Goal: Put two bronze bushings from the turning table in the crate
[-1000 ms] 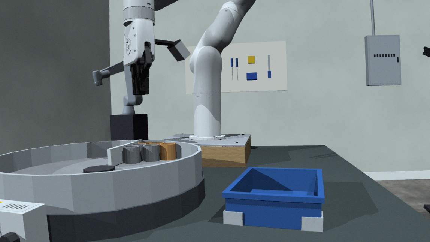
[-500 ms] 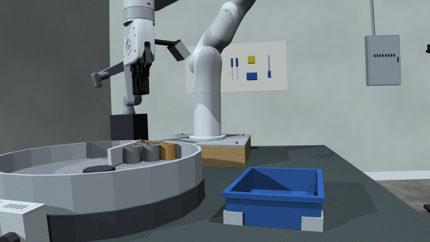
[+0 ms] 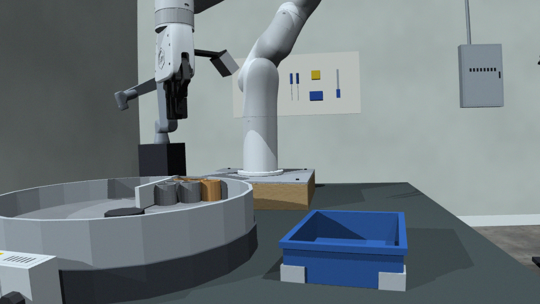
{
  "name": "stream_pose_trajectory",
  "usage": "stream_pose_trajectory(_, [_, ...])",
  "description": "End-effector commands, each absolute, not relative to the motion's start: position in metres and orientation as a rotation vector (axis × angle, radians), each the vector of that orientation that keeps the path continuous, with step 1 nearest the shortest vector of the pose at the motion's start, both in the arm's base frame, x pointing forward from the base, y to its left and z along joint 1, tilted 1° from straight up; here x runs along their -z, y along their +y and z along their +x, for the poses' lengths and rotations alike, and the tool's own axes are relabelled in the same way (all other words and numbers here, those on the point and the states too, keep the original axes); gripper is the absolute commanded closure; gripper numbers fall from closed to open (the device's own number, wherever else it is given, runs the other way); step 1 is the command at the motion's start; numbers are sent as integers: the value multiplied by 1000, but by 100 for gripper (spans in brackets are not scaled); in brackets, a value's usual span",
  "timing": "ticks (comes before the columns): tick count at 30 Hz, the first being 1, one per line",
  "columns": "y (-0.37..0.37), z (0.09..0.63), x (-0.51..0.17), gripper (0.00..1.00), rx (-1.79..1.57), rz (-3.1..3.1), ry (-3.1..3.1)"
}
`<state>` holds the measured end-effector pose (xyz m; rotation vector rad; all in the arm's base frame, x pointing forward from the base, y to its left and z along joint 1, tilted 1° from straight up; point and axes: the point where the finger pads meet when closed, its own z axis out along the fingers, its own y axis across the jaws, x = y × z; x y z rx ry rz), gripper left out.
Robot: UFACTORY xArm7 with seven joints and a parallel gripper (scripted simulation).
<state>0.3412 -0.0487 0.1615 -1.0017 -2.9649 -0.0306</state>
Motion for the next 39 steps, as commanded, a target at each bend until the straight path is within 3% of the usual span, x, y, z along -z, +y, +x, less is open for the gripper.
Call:
stream_pose_trajectory(1, [-49,342,-163,84,31,-1003,-2968])
stream_pose_trajectory(28, [-49,342,-163,84,31,-1003,-2968])
stream_pose_trajectory(29, [-49,342,-163,90,31,-1003,-2968])
stream_pose_trajectory(39, [-31,335,-142,90,118,-946,-2807])
